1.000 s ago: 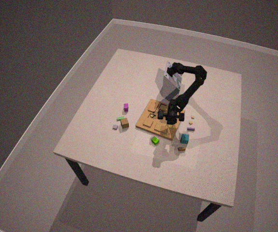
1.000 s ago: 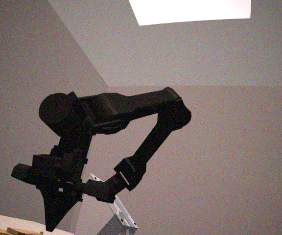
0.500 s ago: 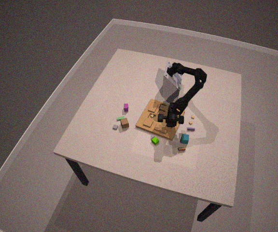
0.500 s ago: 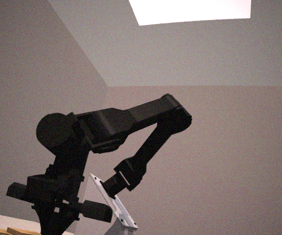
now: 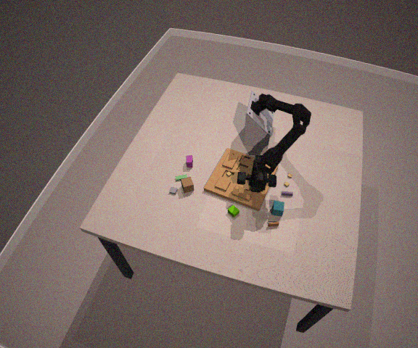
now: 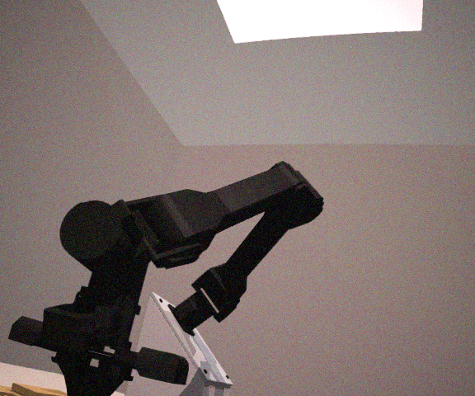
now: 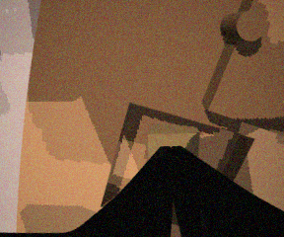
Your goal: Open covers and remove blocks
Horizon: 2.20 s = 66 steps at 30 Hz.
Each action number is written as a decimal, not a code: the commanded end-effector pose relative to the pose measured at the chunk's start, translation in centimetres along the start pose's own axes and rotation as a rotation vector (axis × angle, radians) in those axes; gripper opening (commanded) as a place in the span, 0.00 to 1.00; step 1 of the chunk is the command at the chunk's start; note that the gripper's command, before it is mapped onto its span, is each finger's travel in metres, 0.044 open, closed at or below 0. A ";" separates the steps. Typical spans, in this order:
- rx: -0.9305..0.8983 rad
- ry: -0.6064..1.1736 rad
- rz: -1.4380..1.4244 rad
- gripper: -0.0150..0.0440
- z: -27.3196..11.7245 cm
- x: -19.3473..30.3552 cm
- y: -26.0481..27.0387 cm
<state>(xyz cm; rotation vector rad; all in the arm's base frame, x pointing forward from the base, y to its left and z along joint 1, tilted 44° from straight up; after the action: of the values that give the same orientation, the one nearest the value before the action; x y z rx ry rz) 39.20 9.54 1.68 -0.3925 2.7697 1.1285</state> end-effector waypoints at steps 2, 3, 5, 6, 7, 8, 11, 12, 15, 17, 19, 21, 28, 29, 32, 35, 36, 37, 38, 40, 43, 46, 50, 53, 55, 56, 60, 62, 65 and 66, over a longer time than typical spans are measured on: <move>0.002 0.000 0.005 0.25 0.2 0.3 0.0; 0.002 0.000 0.005 0.25 0.2 0.4 0.1; 0.001 0.000 0.006 0.25 0.3 0.6 0.1; 0.001 0.001 0.006 0.25 0.4 0.7 0.2; 0.001 0.001 0.005 0.25 0.4 0.8 0.2; 0.001 0.001 0.005 0.25 0.4 0.9 0.2; 0.001 0.001 0.004 0.25 0.4 0.9 0.2; 0.001 0.001 0.003 0.25 0.4 0.9 0.2; 0.001 0.001 0.003 0.25 0.4 0.9 0.1; 0.001 0.001 0.003 0.25 0.4 0.9 0.1; 0.001 0.001 0.003 0.25 0.4 0.9 0.1; 0.001 0.001 0.001 0.25 0.4 0.9 0.1; 0.001 0.001 0.001 0.25 0.4 1.0 0.1; 0.001 0.001 0.001 0.25 0.4 1.0 0.1; 0.001 0.001 0.001 0.25 0.4 0.9 0.1; 0.001 0.001 0.001 0.25 0.4 0.9 0.1; 0.001 0.001 0.001 0.25 0.4 0.9 0.1; 0.001 0.001 0.001 0.25 0.4 0.9 0.1; 0.001 0.001 0.001 0.25 0.4 0.9 0.1; 0.001 0.001 0.001 0.25 0.4 0.9 0.1; 0.001 0.001 0.001 0.25 0.4 1.0 0.1; 0.001 0.001 0.001 0.25 0.4 1.0 0.1; 0.001 0.001 0.001 0.25 0.4 1.0 0.1; 0.000 -0.004 -0.001 0.25 0.1 0.8 0.1; 0.000 -0.004 0.001 0.25 0.0 0.7 0.1; 0.000 -0.003 0.003 0.25 -0.1 0.7 0.1; 0.001 -0.001 0.012 0.25 -0.7 0.8 0.0; 0.002 0.000 0.017 0.25 -0.9 0.8 0.0; 0.002 0.002 0.016 0.39 -1.4 0.8 0.0; 0.003 0.002 0.017 0.43 -2.1 0.8 0.0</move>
<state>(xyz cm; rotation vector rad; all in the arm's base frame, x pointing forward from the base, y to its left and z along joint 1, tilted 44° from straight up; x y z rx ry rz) 38.31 8.86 2.02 -0.3713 2.7850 1.1317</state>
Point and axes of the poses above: the point midway between the two fingers, 35 mm back from their tips, its own z axis out along the fingers, its own y axis across the jaws, x = y × z, the point moved 9 cm from there along -z, back along the fingers, and after that the axes turned 9 degrees about -z, right-handed, at the moved point
